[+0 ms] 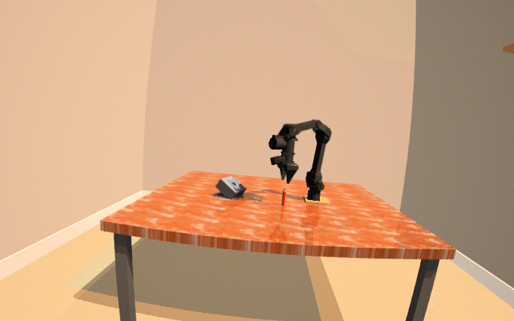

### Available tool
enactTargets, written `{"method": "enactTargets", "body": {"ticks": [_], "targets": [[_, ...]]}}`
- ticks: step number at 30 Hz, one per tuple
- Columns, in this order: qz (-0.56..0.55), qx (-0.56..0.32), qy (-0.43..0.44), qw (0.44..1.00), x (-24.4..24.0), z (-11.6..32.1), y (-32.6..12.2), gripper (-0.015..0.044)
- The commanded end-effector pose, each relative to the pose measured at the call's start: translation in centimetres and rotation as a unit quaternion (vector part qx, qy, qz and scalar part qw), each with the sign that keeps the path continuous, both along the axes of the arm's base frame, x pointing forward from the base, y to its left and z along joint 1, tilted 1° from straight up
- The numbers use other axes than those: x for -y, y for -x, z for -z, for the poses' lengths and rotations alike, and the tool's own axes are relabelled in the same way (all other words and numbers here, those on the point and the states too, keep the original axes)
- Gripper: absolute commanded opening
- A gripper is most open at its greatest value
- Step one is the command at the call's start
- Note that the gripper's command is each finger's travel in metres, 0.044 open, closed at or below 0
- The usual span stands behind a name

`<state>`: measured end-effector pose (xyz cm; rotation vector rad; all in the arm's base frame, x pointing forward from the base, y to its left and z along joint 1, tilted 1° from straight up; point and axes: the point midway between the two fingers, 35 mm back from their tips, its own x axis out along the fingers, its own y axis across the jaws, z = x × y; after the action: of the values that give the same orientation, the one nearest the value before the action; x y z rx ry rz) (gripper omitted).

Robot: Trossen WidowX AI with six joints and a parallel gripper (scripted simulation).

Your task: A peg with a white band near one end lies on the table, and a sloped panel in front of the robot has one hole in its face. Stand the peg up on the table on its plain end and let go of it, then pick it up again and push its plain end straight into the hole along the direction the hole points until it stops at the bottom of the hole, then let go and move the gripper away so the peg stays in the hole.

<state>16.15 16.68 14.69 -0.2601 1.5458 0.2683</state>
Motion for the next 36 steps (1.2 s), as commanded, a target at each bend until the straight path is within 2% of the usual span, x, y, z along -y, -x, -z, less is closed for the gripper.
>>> {"method": "enactTargets", "body": {"ticks": [1, 18, 36], "targets": [[-0.052, -0.001, -0.002, 0.999, -0.08, 0.09, 0.01, 0.0440], [-0.260, 0.001, 0.000, 0.966, -0.09, 0.35, 0.01, 0.0440], [-0.468, 0.003, 0.001, 0.884, -0.09, 0.62, 0.01, 0.0440]]}}
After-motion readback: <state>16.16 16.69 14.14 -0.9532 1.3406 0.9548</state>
